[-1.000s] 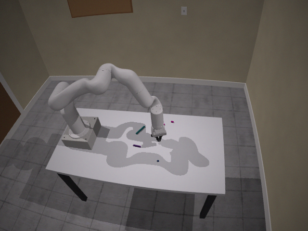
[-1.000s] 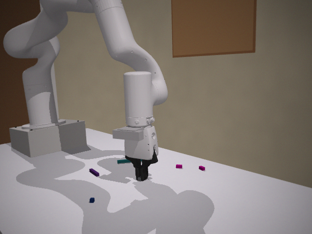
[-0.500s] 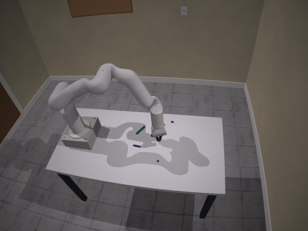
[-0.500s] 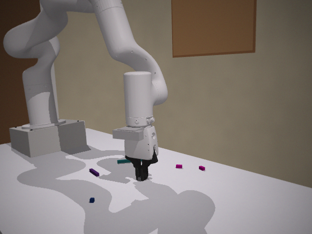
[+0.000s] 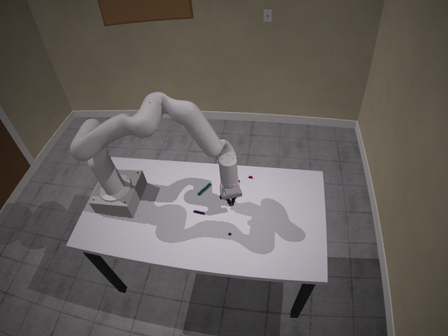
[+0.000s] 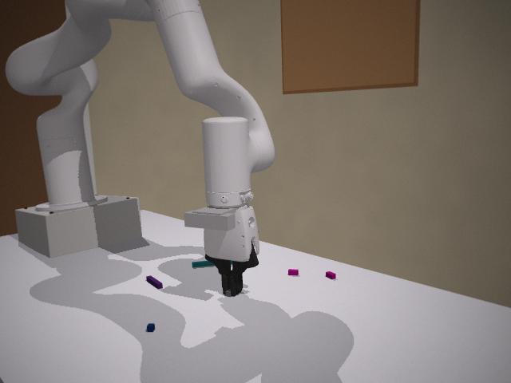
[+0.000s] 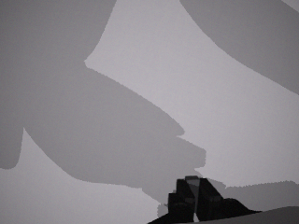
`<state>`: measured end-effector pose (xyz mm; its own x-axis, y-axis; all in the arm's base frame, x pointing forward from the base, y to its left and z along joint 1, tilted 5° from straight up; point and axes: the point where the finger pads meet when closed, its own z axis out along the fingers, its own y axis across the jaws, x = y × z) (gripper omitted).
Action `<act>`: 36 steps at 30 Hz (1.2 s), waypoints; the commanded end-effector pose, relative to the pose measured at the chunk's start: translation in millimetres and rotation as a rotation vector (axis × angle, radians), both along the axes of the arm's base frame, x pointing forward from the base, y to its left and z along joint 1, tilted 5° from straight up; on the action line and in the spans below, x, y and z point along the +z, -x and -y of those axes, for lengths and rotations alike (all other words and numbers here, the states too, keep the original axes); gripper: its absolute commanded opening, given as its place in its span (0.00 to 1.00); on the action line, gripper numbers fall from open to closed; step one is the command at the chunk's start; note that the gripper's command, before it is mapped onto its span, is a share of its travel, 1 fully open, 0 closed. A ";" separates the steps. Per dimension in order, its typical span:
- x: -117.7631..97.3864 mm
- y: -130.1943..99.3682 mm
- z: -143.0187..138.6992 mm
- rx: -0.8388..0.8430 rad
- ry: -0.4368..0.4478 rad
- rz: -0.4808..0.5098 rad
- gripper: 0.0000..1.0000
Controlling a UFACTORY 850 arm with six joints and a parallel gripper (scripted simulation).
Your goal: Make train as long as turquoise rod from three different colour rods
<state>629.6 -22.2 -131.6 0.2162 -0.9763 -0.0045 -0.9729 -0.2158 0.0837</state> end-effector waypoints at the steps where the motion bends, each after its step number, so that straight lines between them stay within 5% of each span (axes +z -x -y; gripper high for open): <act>1: 1.1 -1.3 0.0 0.000 0.000 0.002 0.04; 12: 34.1 -3.9 -0.4 0.000 0.000 0.002 0.04; 22: 96.9 -9.0 -1.3 0.000 0.000 0.002 0.04; 36: 100.7 -9.6 -0.1 -0.009 0.001 0.002 0.04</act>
